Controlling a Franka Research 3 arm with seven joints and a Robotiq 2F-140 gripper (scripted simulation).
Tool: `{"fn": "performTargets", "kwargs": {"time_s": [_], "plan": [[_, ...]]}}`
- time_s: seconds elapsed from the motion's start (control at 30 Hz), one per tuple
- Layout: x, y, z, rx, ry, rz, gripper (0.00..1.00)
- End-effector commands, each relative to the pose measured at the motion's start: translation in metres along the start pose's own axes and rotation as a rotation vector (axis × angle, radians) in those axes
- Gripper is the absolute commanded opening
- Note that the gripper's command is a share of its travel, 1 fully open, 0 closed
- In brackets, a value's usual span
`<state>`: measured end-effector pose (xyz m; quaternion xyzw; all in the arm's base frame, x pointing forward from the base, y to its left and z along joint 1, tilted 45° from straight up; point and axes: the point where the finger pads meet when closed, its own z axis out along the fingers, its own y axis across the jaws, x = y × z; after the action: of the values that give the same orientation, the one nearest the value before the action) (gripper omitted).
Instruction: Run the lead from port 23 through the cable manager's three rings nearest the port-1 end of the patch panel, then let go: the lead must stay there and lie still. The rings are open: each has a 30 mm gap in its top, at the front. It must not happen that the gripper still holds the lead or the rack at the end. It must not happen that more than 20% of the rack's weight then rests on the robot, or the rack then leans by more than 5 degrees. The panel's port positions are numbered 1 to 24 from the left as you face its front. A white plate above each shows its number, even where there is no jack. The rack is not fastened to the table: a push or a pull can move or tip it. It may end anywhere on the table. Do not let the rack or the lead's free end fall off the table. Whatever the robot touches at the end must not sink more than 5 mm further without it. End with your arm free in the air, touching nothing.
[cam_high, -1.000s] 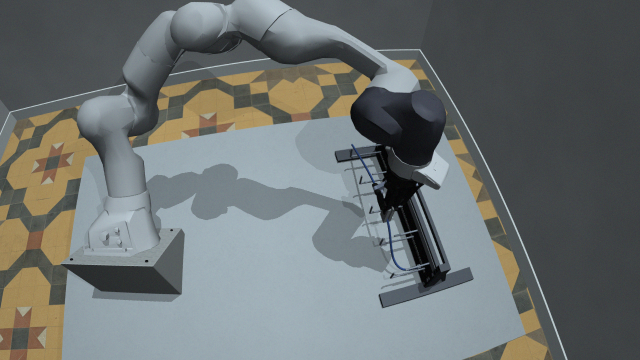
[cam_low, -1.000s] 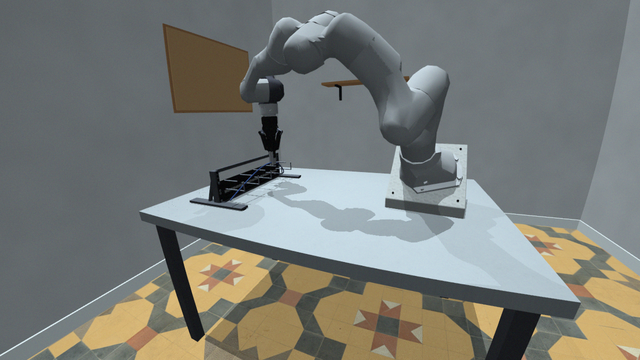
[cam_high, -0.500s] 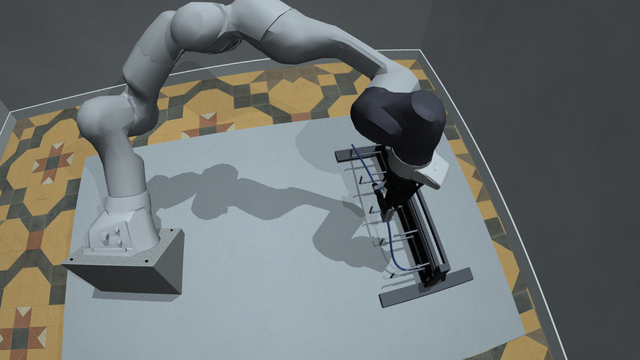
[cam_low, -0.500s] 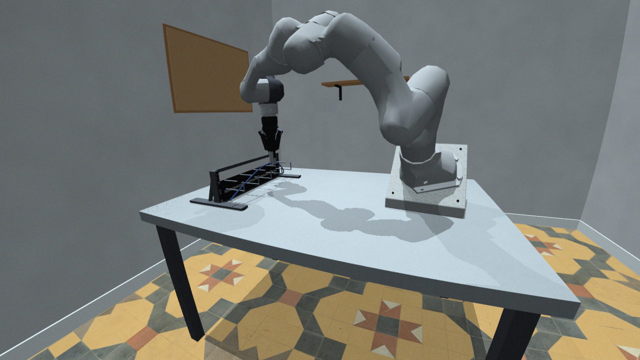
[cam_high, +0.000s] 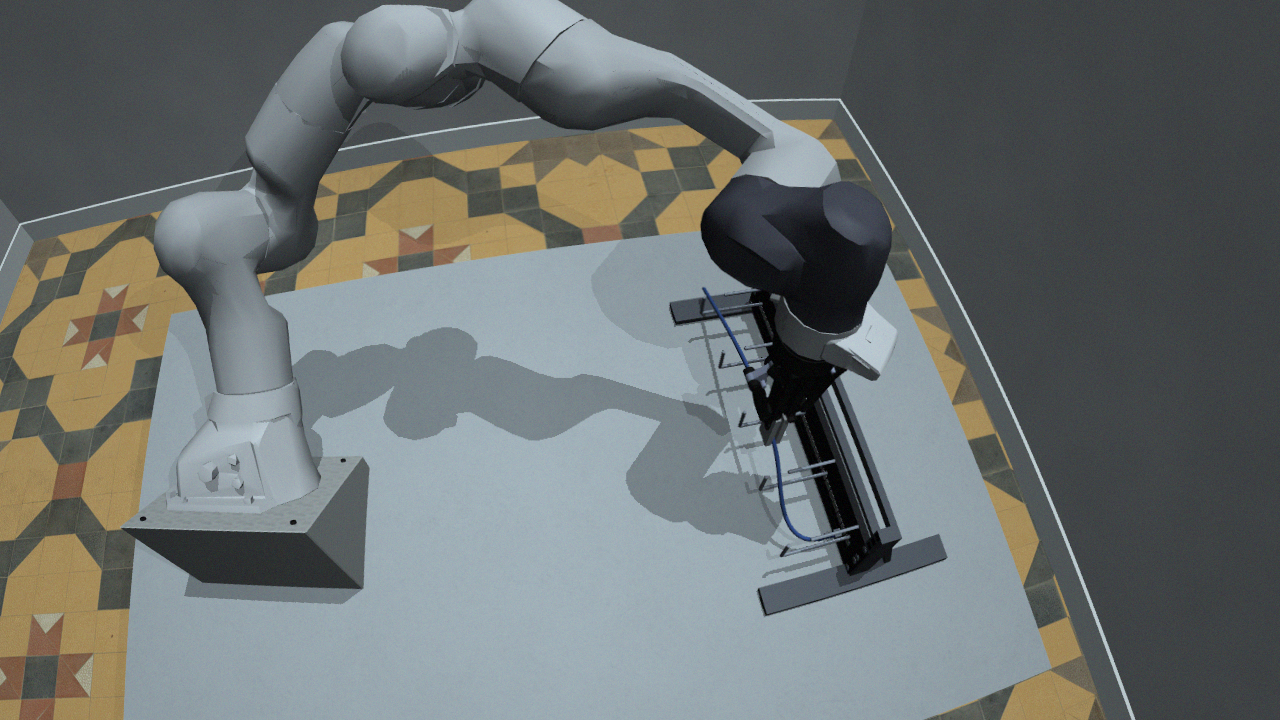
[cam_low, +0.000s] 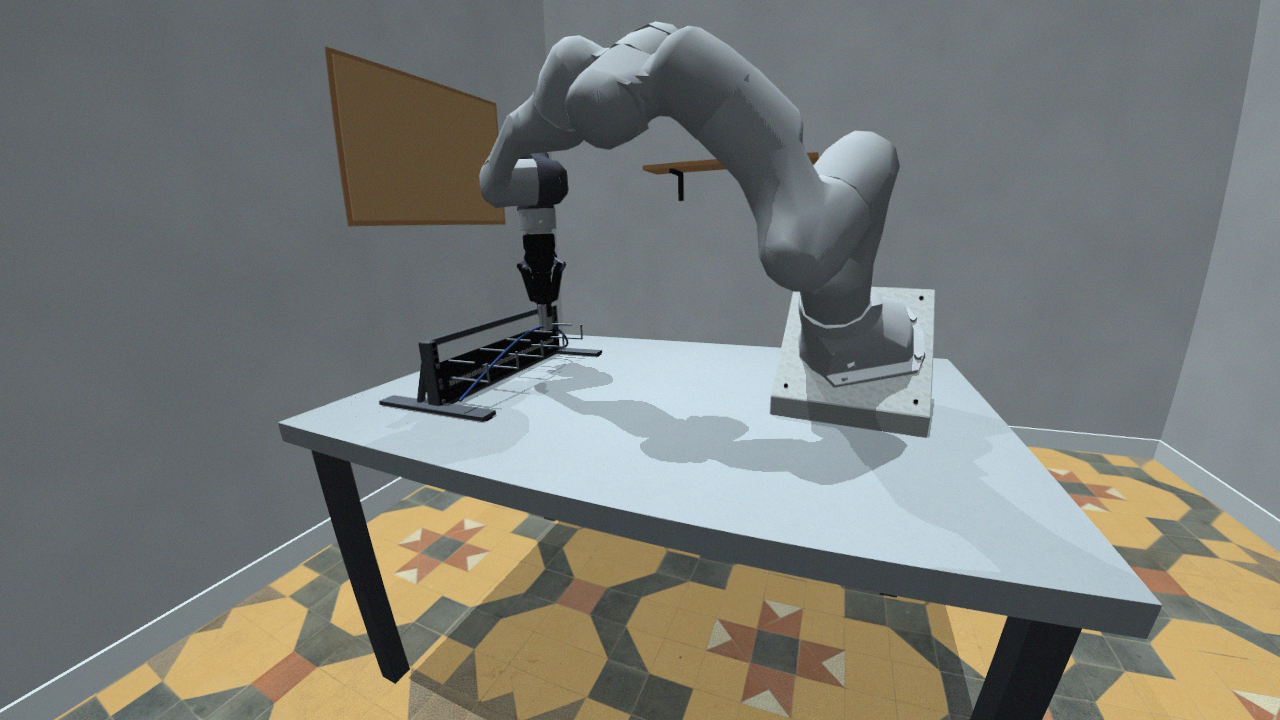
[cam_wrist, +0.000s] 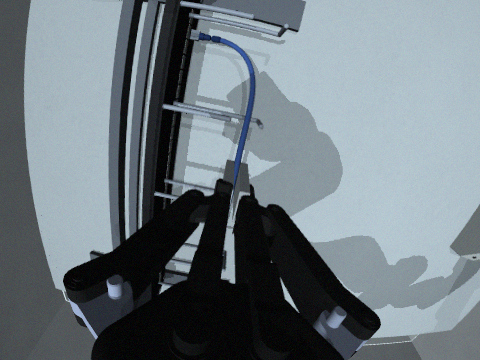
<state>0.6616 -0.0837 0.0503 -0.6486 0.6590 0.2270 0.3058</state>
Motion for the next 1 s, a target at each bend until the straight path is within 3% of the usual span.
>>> {"fn": "performTargets", "kwargs": {"time_s": [0.0,0.97], "plan": [[0.000,-0.001,0.003,0.002,0.000,0.003,0.00],[0.000,-0.001,0.031,0.002,0.000,0.003,0.00]]}}
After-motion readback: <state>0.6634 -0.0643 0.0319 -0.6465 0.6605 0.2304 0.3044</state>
